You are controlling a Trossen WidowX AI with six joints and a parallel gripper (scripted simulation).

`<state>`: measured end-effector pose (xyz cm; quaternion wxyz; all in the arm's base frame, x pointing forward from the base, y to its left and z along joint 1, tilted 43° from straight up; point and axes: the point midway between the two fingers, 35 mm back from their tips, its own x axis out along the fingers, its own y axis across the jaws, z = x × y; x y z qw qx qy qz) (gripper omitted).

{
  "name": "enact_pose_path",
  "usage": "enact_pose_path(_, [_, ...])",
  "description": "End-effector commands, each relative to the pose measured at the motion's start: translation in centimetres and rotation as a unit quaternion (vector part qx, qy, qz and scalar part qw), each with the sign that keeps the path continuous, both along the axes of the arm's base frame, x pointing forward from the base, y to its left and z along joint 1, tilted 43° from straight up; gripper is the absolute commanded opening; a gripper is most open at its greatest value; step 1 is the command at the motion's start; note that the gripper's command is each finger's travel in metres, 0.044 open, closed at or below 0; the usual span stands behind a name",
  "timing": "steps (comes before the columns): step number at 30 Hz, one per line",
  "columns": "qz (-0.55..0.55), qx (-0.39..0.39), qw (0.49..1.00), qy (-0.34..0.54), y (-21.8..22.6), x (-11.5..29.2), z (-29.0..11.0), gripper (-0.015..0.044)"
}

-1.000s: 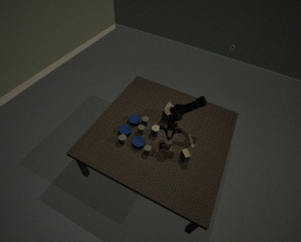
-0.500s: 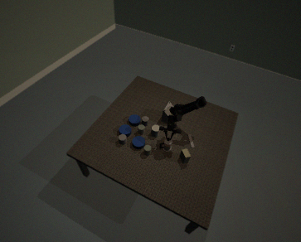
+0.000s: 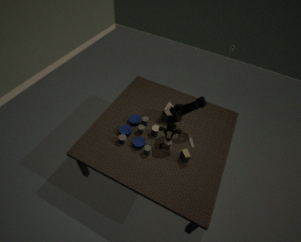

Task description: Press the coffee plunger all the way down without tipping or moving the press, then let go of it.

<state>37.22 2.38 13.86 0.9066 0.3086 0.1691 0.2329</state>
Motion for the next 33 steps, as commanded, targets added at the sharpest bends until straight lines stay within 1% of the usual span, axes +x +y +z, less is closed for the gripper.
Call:
enact_pose_path(1, [0.006,0.004,1.000,0.008,0.26,-0.01,-0.28,0.0120])
enact_pose_path(22, [0.002,0.001,1.000,0.002,0.03,0.17,-0.07,0.0120])
enact_pose_path(33, [0.002,0.001,1.000,0.002,0.03,0.17,-0.07,0.0408])
